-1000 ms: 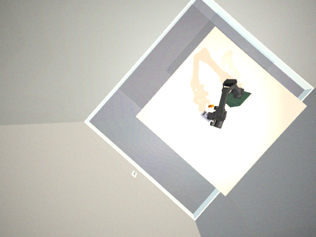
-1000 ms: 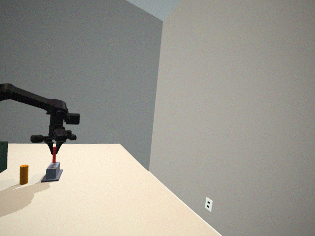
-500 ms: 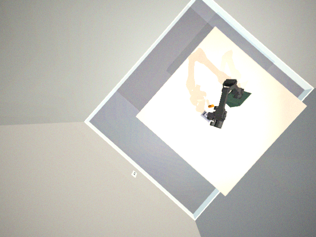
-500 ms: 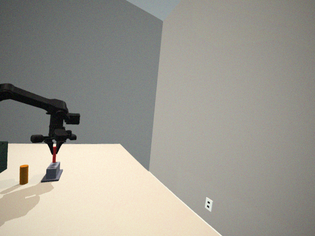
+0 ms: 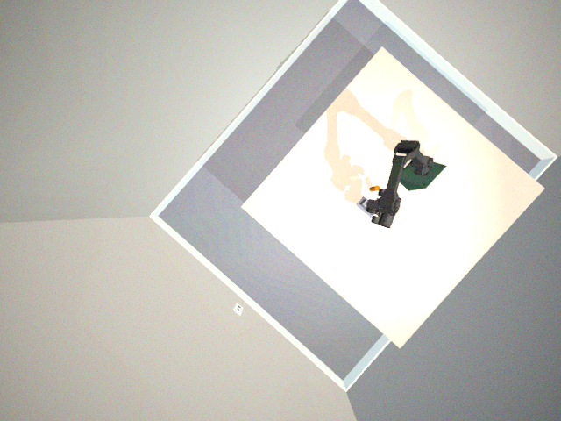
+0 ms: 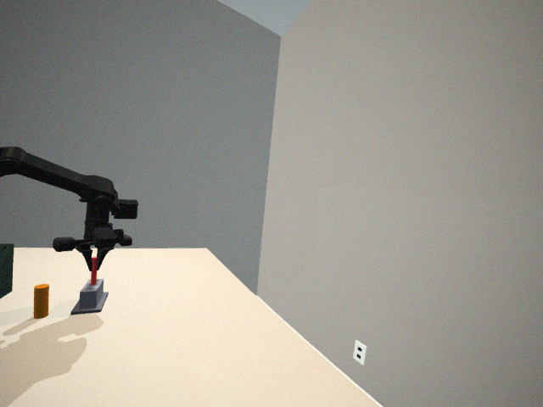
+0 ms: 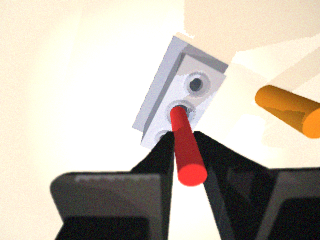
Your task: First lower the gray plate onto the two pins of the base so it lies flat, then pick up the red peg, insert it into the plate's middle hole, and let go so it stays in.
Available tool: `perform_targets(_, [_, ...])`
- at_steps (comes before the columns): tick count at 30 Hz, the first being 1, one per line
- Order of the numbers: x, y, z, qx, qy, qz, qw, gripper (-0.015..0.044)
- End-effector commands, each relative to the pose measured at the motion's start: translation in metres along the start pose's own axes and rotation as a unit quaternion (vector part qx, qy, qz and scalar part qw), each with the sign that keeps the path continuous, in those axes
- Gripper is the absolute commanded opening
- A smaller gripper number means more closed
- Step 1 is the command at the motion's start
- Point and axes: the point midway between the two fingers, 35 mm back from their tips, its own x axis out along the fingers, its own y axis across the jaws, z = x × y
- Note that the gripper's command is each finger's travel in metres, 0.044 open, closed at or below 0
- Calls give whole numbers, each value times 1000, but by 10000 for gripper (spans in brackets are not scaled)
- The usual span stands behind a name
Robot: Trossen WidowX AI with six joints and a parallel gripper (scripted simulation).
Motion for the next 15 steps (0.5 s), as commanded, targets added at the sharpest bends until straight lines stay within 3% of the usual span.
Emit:
perform_targets(1, [4, -1, 1, -3, -3, -2, 1000, 0])
perform_targets(15, [2, 0, 0, 0, 0, -1, 1000, 0])
